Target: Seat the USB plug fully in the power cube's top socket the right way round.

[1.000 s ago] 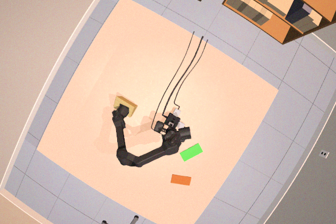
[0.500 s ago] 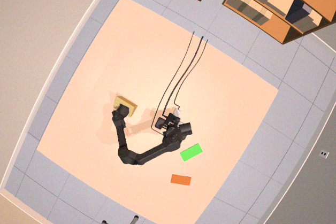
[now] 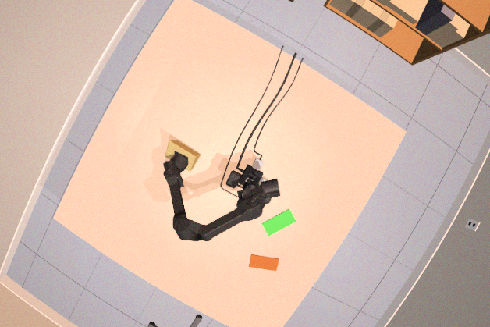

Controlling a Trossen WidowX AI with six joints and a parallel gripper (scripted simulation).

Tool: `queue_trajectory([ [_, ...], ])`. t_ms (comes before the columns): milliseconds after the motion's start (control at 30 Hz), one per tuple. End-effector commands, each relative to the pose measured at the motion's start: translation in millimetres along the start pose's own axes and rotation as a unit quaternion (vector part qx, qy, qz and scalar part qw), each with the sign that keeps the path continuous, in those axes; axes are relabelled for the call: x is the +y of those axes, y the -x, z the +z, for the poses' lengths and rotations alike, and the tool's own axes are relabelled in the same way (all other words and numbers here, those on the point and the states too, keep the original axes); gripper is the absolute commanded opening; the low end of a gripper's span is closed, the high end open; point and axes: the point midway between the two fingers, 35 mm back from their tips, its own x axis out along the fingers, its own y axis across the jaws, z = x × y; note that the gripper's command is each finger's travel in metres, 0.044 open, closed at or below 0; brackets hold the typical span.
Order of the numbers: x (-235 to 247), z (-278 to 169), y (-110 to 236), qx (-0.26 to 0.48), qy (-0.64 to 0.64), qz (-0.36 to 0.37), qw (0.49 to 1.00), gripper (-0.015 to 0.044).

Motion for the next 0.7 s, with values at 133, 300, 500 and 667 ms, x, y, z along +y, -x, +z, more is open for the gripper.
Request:
queue_trajectory([
  [133, -0.1, 0.8, -8.9, -0.003, 0.002, 0.000, 1.000, 0.0440],
  [300, -0.2, 0.8, -11.8, -0.003, 0.002, 0.000, 1.000, 0.0440],
  [500, -0.1, 0.4, -9.9, 0.000, 0.000, -0.001, 1.000, 0.0309],
  [667, -0.1, 0.4, -9.9, 0.000, 0.000, -0.001, 1.000, 0.0178],
])
